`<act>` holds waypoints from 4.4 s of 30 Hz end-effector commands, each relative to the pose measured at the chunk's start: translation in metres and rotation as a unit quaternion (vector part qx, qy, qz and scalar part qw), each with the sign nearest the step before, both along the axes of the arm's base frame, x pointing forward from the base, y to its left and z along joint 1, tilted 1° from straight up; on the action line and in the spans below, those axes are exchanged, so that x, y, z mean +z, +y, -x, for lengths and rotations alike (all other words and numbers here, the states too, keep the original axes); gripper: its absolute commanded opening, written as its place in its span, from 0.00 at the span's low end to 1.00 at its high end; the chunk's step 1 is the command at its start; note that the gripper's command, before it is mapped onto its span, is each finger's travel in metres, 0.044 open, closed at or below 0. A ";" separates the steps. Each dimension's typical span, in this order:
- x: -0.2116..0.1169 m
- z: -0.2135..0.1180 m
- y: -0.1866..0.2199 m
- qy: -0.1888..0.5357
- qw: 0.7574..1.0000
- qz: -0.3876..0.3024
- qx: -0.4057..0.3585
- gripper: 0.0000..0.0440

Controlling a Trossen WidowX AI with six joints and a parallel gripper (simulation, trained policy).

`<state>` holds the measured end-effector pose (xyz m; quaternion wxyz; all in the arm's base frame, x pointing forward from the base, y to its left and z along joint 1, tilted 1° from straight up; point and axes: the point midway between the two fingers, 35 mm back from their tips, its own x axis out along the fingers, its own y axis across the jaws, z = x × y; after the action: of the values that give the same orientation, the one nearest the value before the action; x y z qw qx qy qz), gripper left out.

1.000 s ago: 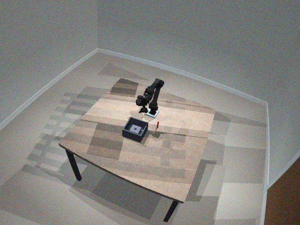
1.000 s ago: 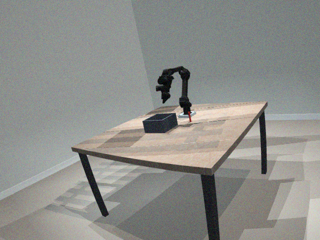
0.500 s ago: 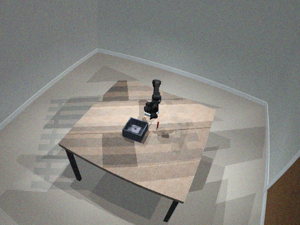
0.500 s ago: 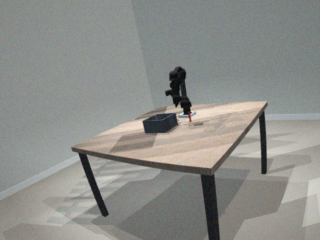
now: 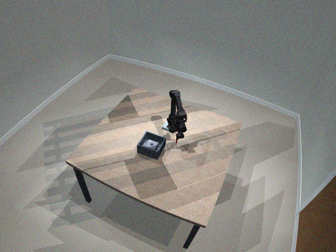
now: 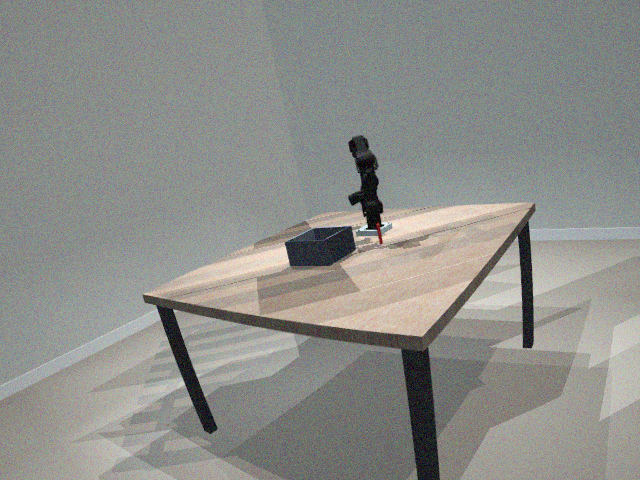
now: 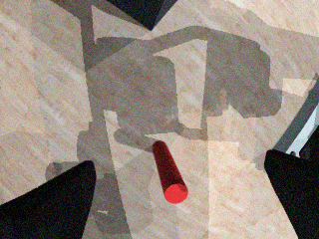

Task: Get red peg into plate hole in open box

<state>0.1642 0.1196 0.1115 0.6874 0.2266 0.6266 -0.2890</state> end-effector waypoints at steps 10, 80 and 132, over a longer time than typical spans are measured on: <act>-0.060 0.002 0.023 -0.019 1.000 -0.016 0.012 0.98; 0.033 -0.138 -0.095 -0.155 0.978 0.064 -0.124 0.00; 0.006 -0.213 -0.142 -0.064 0.998 -0.012 -0.001 0.86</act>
<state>0.3704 -0.0259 0.1117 0.7273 0.2483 0.5782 -0.2741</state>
